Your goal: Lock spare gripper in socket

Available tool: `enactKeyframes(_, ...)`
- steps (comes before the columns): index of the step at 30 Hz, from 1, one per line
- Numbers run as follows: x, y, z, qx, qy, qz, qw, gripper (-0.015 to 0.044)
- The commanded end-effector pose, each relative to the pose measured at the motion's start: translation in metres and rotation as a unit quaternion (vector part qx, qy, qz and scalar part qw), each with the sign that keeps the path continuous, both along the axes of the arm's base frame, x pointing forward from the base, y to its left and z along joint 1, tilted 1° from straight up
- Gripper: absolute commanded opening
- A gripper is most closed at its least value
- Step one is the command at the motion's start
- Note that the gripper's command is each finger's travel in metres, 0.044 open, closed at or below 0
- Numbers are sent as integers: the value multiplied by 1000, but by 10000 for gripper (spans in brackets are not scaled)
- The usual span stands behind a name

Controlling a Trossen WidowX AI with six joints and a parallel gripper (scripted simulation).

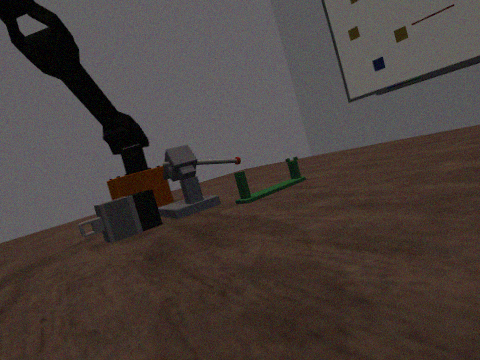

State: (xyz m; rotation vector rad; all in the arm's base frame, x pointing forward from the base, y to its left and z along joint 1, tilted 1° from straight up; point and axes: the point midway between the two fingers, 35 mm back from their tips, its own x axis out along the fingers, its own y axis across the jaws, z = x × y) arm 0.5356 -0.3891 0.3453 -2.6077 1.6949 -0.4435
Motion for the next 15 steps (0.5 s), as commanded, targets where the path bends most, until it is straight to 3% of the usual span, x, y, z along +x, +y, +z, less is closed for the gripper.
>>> enactKeyframes(1,2,2,-1,-1,7,2,1000,374)
enactKeyframes(4,20,31,-10,-20,110,20,994,300)
enactKeyframes(9,47,83,-29,-89,325,58,940,300)
enactKeyframes(15,66,149,-55,-202,542,115,808,300)
